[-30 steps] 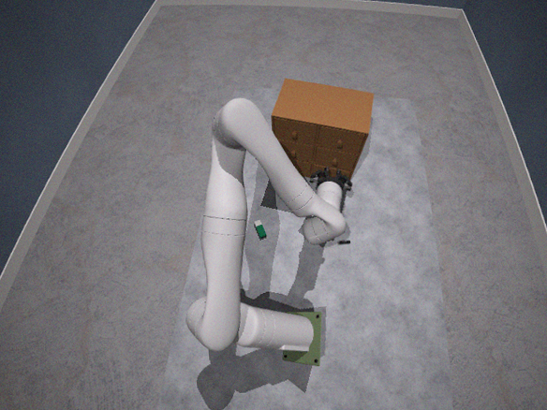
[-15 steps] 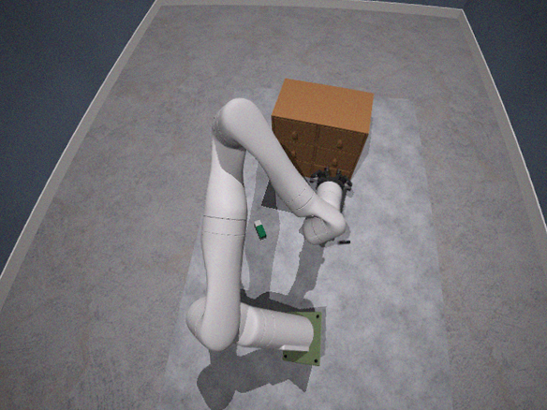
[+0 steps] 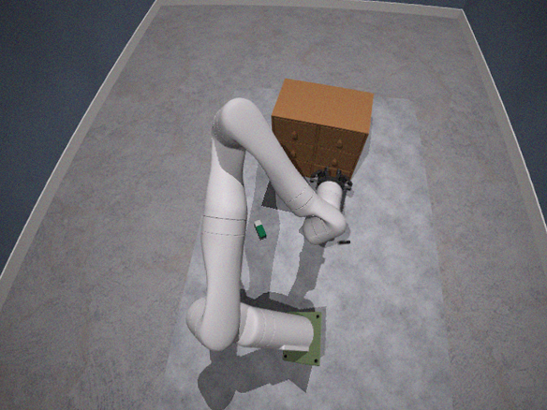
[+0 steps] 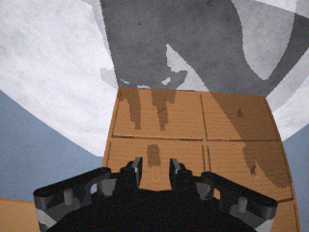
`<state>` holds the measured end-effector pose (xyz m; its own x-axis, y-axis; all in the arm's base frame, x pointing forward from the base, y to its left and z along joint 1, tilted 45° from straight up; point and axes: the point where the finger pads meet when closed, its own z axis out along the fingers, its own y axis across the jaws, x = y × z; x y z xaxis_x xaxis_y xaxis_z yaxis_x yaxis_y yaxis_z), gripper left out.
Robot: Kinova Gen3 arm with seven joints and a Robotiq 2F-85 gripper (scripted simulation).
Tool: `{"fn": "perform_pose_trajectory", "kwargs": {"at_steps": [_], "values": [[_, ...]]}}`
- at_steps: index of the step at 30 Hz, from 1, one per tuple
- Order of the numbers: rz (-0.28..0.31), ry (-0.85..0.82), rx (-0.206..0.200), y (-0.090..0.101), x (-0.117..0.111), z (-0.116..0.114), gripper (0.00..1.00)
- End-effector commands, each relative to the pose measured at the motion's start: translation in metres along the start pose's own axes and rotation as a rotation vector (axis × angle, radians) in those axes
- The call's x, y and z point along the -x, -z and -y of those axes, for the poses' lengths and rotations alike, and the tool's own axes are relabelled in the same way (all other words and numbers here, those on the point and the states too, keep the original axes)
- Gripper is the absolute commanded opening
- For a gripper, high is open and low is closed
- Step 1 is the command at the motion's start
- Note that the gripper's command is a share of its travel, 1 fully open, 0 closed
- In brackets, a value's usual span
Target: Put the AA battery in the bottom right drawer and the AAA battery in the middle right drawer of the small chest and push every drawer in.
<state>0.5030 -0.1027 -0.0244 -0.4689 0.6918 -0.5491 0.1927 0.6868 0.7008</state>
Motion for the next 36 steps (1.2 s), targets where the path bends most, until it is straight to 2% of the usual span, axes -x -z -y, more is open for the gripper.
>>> {"fn": "perform_pose_trajectory", "kwargs": {"at_steps": [1, 21, 36], "values": [[0.002, 0.001, 0.0, 0.0, 0.001, 0.0, 0.33], [0.002, 0.001, 0.0, -0.001, 0.002, 0.0, 0.33], [0.002, 0.001, 0.0, -0.016, 0.011, 0.0, 0.33]]}}
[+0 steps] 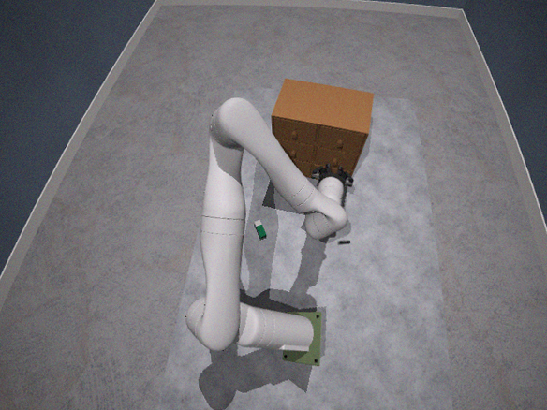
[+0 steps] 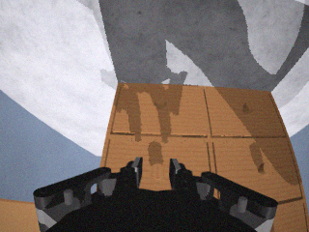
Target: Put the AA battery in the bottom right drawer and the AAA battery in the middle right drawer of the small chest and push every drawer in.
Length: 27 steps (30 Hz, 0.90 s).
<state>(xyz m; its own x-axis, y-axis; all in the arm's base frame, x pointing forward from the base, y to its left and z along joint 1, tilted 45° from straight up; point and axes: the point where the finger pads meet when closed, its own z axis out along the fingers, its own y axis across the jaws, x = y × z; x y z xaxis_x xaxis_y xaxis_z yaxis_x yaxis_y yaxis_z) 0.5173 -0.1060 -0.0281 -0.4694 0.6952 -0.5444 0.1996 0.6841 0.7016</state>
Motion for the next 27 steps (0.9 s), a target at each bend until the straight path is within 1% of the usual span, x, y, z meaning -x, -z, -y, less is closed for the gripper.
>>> {"fn": "perform_pose_trajectory", "kwargs": {"at_steps": [1, 7, 13, 27], "values": [[0.004, 0.006, 0.005, -0.005, 0.005, -0.002, 0.33], [0.004, 0.006, 0.005, -0.013, 0.009, -0.002, 0.33], [0.004, 0.006, 0.005, -0.016, 0.011, -0.002, 0.33], [0.004, 0.006, 0.005, -0.017, 0.012, -0.002, 0.33]]}}
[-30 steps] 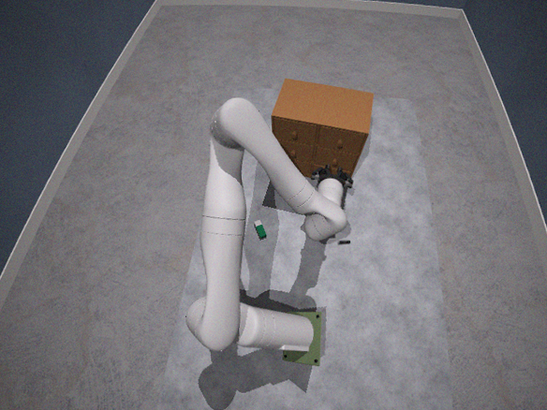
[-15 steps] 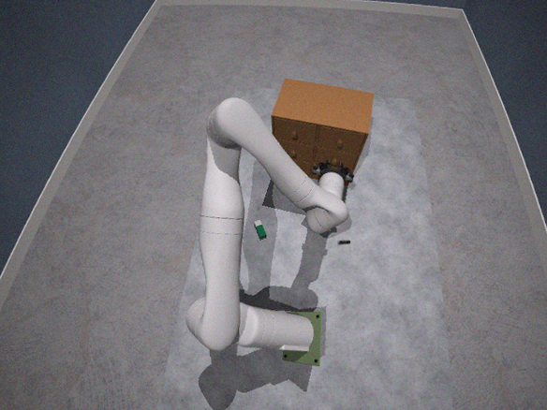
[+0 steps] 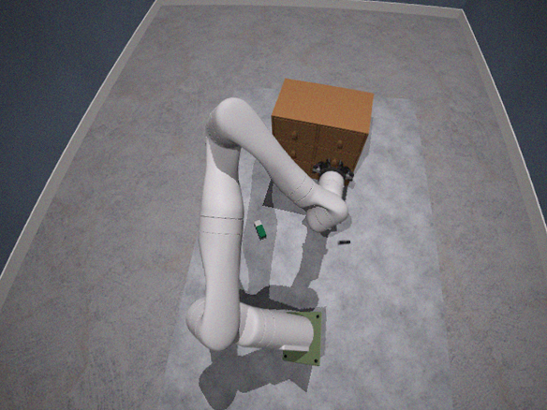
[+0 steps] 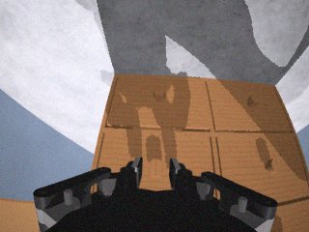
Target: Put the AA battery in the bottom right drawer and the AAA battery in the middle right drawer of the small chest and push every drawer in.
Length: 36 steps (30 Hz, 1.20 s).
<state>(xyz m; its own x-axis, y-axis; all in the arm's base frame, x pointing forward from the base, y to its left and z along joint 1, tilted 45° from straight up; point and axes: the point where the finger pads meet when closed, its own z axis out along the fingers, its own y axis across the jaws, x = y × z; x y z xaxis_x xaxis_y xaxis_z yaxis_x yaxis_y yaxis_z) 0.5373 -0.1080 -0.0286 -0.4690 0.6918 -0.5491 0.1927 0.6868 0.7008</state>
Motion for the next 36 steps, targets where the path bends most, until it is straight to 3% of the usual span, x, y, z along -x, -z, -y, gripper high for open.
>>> {"fn": "perform_pose_trajectory", "kwargs": {"at_steps": [1, 12, 13, 36], "values": [[0.002, 0.001, 0.0, 0.0003, 0.0012, 0.0002, 0.33], [0.002, 0.001, 0.0, 0.0003, 0.0012, 0.0002, 0.33], [0.002, 0.001, 0.0, 0.0003, 0.0012, 0.0002, 0.13], [0.002, 0.001, 0.0, 0.0003, 0.0012, 0.0002, 0.13]]}}
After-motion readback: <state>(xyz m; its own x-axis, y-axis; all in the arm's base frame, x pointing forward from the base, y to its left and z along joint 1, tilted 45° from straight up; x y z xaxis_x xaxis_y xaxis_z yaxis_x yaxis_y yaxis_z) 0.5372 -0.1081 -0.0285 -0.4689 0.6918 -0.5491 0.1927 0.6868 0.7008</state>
